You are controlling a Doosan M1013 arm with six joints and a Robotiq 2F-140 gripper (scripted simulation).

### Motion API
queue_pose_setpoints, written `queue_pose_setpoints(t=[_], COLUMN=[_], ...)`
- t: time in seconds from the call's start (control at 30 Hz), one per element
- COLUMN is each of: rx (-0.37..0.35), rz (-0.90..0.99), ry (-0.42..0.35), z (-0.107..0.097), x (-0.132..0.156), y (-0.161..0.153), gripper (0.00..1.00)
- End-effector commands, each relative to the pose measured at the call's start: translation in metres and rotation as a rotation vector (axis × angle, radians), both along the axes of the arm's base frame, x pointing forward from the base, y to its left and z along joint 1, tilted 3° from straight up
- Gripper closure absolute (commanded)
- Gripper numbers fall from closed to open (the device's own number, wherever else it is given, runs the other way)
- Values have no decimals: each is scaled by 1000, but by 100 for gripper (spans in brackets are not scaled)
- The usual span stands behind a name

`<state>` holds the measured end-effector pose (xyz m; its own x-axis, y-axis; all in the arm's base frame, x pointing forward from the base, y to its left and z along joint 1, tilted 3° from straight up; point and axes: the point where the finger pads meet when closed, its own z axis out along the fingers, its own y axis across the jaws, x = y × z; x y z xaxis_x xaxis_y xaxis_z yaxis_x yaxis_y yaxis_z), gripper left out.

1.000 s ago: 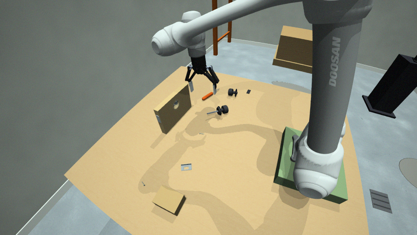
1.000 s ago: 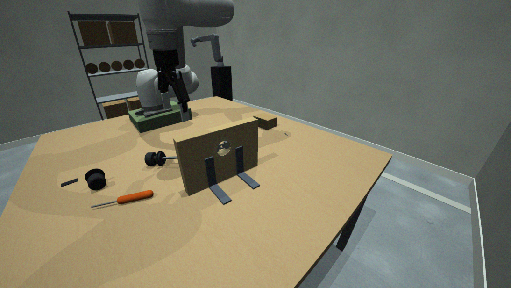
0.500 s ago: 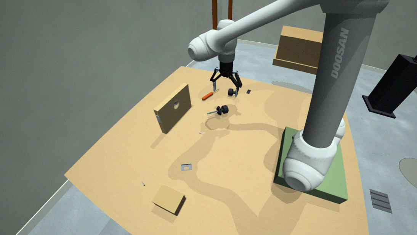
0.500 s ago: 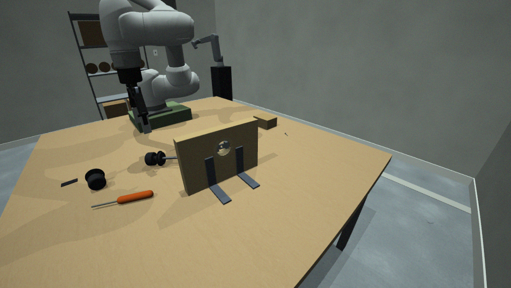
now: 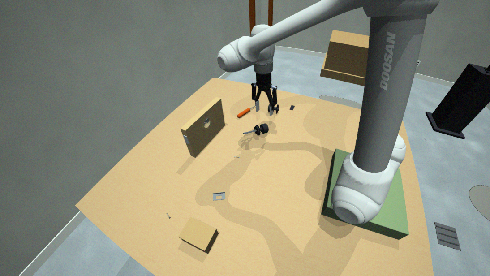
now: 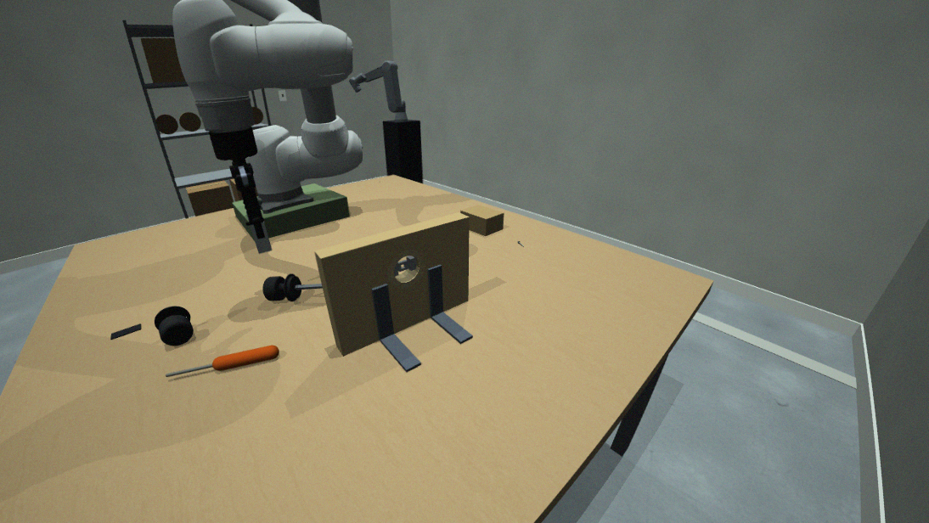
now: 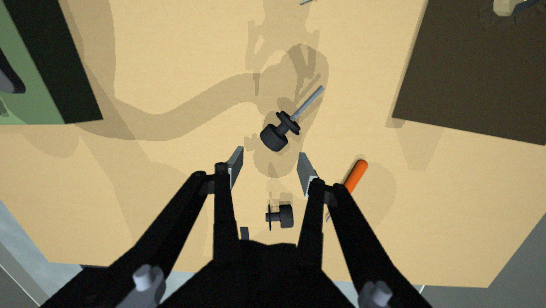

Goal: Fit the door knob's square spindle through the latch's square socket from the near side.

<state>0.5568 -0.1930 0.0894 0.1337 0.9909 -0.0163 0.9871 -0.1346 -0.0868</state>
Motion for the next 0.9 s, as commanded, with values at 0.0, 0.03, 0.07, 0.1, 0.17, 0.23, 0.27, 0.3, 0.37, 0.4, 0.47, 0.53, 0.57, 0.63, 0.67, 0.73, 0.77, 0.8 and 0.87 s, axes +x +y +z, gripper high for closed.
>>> queue_pose_setpoints(t=[0.0,0.03,0.07,0.1,0.17,0.23,0.27,0.3,0.37,0.4,0.47,0.53,0.57,0.63,0.67,0.73,0.77,0.8,0.87], rx=[0,1,3,6,13,19,20,20,20,20,20,22,25,32,36,39,39,39,40], rz=[-1,-5,-15,-31,-74,-117,-121,-121,-121,-121,-122,-137,-153,-196,-219,-243,-243,-243,-243], ry=[0,2,6,13,31,49,51,51,51,51,51,57,64,82,91,102,102,102,102], z=[-1,-1,-1,-2,-3,-4,-7,-10,-11,-11,-11,-12,-12,-14,-14,-18,-21,-22,-22], x=[0,0,1,1,1,2,3,4,4,4,4,5,5,5,5,7,8,8,8], y=[0,0,0,-1,-1,-2,-3,-4,-4,-4,-5,-5,-5,-5,-6,-7,-8,-9,-9], gripper=[43,43,43,43,43,43,43,43,43,43,43,43,43,43,43,43,43,43,43])
